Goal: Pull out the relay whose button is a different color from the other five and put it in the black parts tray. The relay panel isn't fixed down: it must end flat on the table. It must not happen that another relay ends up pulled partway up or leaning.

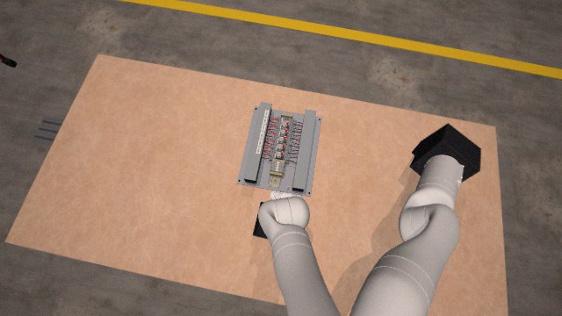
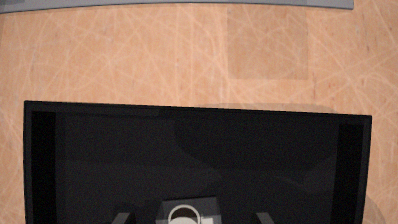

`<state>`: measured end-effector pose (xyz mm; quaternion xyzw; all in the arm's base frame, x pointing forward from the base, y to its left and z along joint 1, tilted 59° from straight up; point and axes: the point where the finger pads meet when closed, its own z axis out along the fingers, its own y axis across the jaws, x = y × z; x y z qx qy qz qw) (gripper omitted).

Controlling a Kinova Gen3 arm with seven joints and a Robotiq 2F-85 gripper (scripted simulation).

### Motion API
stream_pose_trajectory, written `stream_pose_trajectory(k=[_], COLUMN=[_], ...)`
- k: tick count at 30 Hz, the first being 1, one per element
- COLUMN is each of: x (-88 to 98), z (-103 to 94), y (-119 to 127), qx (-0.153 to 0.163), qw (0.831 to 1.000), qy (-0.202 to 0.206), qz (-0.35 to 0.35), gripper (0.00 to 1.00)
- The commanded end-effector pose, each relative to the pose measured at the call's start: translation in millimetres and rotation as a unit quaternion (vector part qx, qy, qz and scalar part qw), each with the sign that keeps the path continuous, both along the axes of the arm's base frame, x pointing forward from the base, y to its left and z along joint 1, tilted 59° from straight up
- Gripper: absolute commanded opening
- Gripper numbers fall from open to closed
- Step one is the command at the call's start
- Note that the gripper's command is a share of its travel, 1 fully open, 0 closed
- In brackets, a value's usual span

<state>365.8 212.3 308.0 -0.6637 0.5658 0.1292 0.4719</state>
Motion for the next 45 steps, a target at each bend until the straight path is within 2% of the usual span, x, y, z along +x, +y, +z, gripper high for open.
stream_pose_trajectory(k=[1, 45], x=[-0.2, -6.0], z=[0.7, 9.0], y=[-1.3, -13.5], qx=[0.0, 0.0], qw=[1.0, 1.0], qy=[0.0, 0.0], qz=[0.0, 0.0], gripper=[0.61, 0.61])
